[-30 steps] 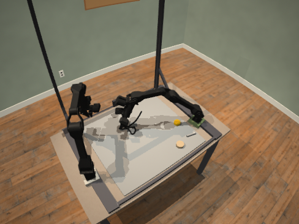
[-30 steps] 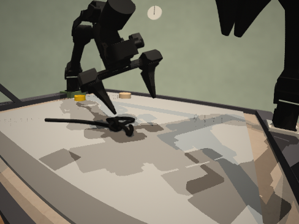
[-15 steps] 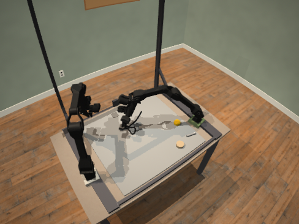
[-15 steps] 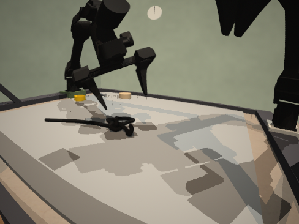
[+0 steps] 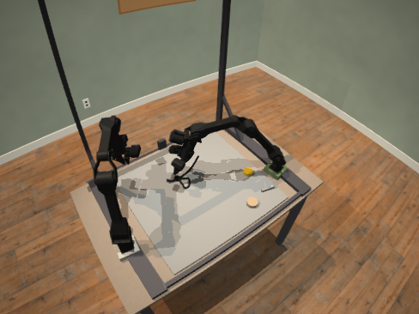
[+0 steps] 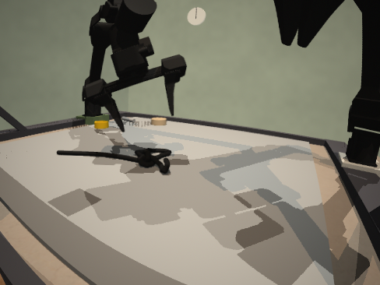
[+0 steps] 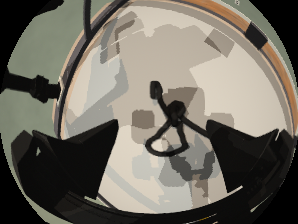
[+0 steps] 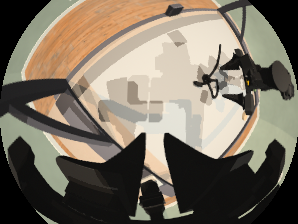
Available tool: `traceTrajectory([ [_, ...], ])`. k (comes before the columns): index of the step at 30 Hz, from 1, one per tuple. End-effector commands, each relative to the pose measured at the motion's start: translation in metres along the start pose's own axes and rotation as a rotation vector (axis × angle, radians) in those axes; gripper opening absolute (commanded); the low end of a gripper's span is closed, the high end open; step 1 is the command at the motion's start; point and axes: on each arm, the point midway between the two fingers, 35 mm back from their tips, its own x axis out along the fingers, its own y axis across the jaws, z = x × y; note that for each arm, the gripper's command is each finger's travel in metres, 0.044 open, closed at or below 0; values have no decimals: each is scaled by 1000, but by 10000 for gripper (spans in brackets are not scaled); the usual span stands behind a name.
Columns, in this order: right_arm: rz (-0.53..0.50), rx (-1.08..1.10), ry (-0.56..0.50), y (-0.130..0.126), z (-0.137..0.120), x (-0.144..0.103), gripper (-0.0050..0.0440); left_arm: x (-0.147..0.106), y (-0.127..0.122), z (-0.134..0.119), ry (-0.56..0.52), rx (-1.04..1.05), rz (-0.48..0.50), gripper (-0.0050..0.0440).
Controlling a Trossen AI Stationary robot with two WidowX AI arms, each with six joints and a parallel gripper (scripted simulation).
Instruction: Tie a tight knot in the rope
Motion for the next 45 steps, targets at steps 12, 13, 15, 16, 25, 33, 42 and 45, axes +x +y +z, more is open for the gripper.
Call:
traceTrajectory([
  [12, 4, 7, -24, -2, -1, -8, 85, -36, -16, -10, -19, 159, -50, 440],
  [13, 4, 7, -24, -2, -1, -8, 85, -39, -19, -12, -18, 181, -58, 440],
  [15, 4, 7, -24, -2, -1, -8, 85, -41, -21, -13, -17, 198, -65, 440],
  [16, 4, 7, -24, -2, -1, -8, 85, -42, -21, -14, -17, 202, -67, 440],
  [25, 4, 7, -24, -2, -1, -8, 85, -59, -38, -26, -9, 336, -118, 440],
  [33, 4, 7, -24, -2, -1, -8, 85, -69, -47, -33, -4, 414, -147, 440],
  [42, 4, 7, -24, -2, -1, -8, 85, -81, -60, -42, 1, 513, -185, 440],
  [45, 4, 7, -24, -2, -1, -8, 85, -83, -61, -44, 2, 526, -190, 440],
])
